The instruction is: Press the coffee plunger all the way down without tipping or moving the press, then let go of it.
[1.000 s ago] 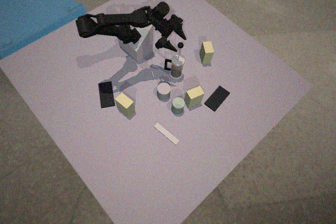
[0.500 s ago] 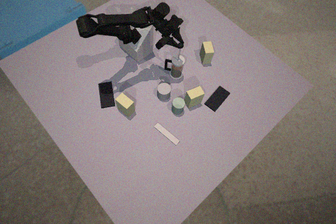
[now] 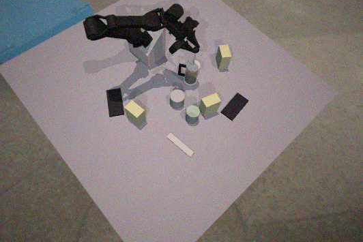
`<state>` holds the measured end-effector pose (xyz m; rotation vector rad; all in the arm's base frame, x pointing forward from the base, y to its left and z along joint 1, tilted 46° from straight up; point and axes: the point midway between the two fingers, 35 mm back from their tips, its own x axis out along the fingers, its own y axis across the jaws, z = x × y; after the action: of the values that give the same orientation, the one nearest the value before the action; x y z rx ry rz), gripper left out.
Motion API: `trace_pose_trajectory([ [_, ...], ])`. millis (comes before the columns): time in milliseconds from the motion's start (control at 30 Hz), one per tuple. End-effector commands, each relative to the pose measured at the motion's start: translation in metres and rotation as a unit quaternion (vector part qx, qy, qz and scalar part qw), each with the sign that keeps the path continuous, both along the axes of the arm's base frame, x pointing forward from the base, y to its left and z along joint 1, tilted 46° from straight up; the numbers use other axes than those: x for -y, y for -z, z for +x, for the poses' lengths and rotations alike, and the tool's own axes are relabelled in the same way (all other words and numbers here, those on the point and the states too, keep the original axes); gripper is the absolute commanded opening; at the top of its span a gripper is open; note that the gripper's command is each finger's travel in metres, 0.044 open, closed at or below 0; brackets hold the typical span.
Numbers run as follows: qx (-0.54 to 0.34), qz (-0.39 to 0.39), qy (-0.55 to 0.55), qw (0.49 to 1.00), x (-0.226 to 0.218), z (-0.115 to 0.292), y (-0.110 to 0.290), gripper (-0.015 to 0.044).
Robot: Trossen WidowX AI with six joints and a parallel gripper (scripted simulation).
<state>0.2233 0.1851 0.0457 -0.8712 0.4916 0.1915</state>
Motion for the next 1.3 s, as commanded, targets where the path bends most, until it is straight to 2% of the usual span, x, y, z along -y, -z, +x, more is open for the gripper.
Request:
trace_pose_trajectory([
  [0,-0.010,-0.006,0.002,1.000,0.007,0.001,0.012,0.0117],
  [1267,-0.012,-0.006,0.001,1.000,0.041,0.019,0.063,0.0117],
])
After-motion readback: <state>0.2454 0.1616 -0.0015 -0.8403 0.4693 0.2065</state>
